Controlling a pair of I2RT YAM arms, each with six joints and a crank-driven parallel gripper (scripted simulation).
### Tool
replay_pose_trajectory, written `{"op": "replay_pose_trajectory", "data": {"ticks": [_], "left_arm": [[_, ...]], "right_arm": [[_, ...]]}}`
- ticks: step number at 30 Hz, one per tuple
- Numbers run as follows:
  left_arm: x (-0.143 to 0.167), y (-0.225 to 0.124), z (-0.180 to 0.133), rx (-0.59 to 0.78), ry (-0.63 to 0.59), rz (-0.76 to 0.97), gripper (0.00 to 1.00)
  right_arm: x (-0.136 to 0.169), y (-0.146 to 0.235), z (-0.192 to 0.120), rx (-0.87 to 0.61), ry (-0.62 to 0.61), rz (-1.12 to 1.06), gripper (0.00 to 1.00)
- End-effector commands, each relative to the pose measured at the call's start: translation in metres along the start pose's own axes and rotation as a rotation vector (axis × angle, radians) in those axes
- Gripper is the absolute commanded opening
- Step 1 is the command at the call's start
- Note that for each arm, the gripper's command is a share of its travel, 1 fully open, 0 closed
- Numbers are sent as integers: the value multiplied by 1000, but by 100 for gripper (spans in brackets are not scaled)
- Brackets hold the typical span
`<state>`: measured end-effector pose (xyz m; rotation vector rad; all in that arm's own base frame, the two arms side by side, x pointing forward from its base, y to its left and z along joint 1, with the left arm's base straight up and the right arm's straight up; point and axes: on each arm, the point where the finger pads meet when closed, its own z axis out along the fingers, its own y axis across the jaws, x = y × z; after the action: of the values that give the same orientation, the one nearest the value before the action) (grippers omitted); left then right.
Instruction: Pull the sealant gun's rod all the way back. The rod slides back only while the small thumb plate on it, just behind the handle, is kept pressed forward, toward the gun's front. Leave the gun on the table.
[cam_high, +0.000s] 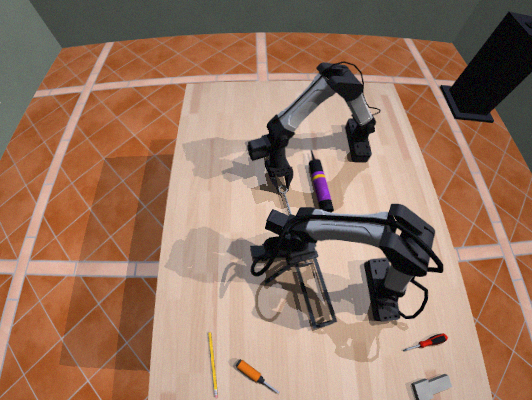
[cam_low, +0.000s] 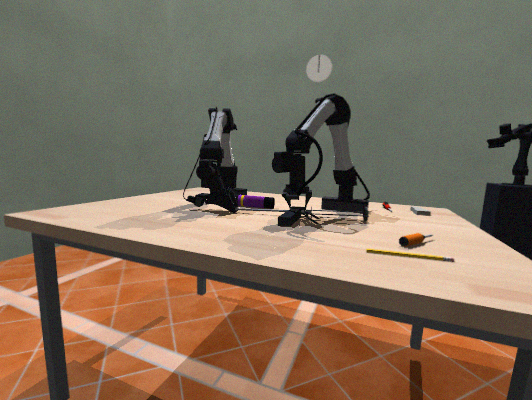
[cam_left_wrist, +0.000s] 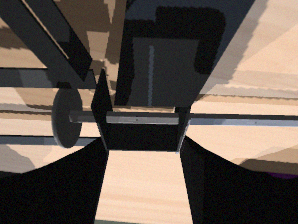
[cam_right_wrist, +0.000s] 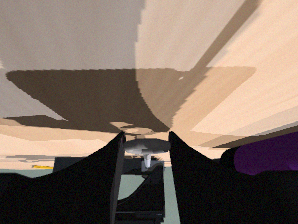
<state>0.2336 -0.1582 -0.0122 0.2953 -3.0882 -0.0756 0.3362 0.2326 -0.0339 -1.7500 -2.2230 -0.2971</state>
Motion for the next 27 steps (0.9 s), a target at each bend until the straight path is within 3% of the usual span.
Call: {"op": "replay_pose_trajectory", "data": {"ticks": [1, 11, 14, 20, 23, 27], "left_arm": [[6, 38, 6, -140, 7, 18, 55], [5, 27, 11, -99, 13, 14, 55], [-10, -3, 4, 18, -49, 0, 55], [-10, -6, 4, 30, -52, 1, 55], [-7, -3, 2, 21, -35, -1, 55], [-3, -3, -4, 19, -11, -6, 55]], "right_arm": [[-27, 7, -23, -39, -24, -12, 34], [-20, 6, -13, -23, -4, -6, 34], [-10, 4, -11, -15, 19, -7, 34], [-10, 4, -11, -15, 20, -7, 34], [-9, 0, -21, -22, 21, -11, 70], [-4, 3, -47, -56, 34, -24, 70]]}}
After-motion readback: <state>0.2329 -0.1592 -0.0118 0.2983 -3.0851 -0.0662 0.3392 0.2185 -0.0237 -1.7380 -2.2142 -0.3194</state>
